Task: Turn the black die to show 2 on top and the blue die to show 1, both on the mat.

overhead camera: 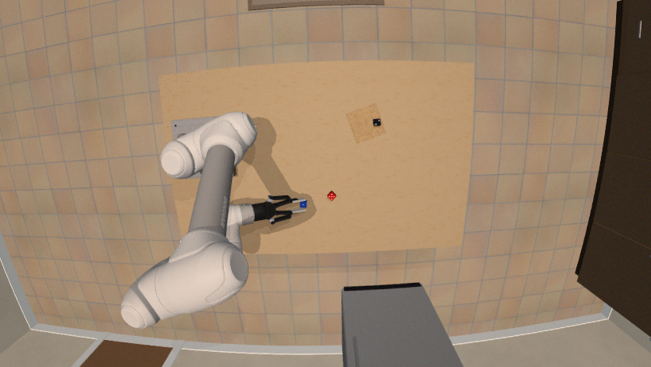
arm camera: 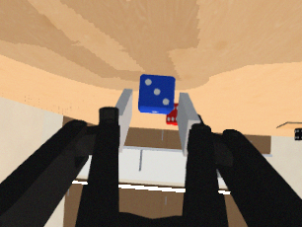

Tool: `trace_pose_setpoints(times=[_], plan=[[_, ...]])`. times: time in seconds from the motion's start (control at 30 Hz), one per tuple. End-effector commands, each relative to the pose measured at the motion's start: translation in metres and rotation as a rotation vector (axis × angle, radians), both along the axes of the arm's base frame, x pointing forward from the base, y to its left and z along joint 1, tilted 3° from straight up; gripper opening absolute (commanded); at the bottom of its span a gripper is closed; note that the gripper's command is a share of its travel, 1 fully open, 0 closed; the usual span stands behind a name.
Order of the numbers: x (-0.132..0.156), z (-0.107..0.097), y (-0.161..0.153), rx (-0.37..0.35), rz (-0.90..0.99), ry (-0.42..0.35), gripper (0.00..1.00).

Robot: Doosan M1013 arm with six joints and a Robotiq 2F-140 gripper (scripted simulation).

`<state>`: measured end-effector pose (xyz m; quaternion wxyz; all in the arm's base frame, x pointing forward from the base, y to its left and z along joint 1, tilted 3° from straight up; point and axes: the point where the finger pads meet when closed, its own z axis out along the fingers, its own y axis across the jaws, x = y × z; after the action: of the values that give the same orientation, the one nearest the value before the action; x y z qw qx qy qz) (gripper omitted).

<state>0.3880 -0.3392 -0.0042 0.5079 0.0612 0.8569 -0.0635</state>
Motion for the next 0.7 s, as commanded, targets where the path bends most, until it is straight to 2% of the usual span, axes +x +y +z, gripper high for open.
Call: trace_pose_setpoints(times=[0.0, 0.23, 0.53, 0.67], plan=[[-0.011, 0.006, 0.002, 0.000, 0.001, 0.000, 0.35], [-0.027, 0.015, 0.005, 0.000, 0.001, 0.000, 0.35], [-0.029, 0.017, 0.006, 0.000, 0.001, 0.000, 0.35], [-0.028, 0.025, 0.006, 0.000, 0.001, 0.000, 0.35]])
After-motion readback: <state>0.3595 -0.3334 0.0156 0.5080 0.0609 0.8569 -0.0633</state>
